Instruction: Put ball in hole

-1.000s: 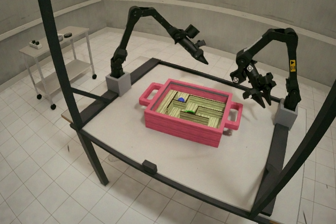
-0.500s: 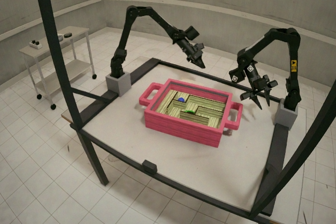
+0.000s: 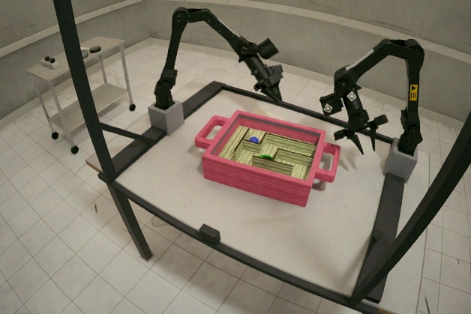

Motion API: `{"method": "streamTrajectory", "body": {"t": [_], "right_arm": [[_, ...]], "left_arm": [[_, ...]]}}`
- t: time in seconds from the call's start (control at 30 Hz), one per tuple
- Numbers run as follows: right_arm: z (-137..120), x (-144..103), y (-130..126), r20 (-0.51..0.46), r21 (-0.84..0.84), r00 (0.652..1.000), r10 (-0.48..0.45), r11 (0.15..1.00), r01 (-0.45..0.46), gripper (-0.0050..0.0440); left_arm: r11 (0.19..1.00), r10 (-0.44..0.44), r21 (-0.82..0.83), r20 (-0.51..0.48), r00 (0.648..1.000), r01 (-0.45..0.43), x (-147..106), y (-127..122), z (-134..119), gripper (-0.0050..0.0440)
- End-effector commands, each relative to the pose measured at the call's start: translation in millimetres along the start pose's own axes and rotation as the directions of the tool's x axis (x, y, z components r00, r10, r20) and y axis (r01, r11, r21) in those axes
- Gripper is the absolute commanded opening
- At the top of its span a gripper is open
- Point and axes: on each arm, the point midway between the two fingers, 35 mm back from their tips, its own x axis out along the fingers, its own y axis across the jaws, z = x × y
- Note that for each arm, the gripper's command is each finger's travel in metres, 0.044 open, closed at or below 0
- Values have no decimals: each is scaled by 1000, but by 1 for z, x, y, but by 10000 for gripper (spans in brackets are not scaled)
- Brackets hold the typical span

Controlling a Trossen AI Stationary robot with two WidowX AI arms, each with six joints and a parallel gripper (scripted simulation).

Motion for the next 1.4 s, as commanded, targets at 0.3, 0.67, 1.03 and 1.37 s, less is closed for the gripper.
{"method": "streamTrajectory", "body": {"t": [0.3, 0.67, 1.03, 1.37], "right_arm": [[2, -2, -7, -45, 334, 996, -82, 938, 92, 183], [3, -3, -15, -76, 608, 987, -142, 778, 159, 183], [5, -6, -22, -94, 795, 976, -198, 574, 194, 183], [7, -8, -27, -106, 892, 966, -236, 408, 197, 183]], "left_arm": [[994, 18, -107, -59, 998, -24, -10, -19, -26, 183], [976, 45, -205, -118, 992, -68, -13, -27, -47, 183], [949, 78, -286, -196, 978, -133, -18, -32, -78, 183], [926, 99, -334, -238, 966, -177, -22, -34, -95, 183]]}}
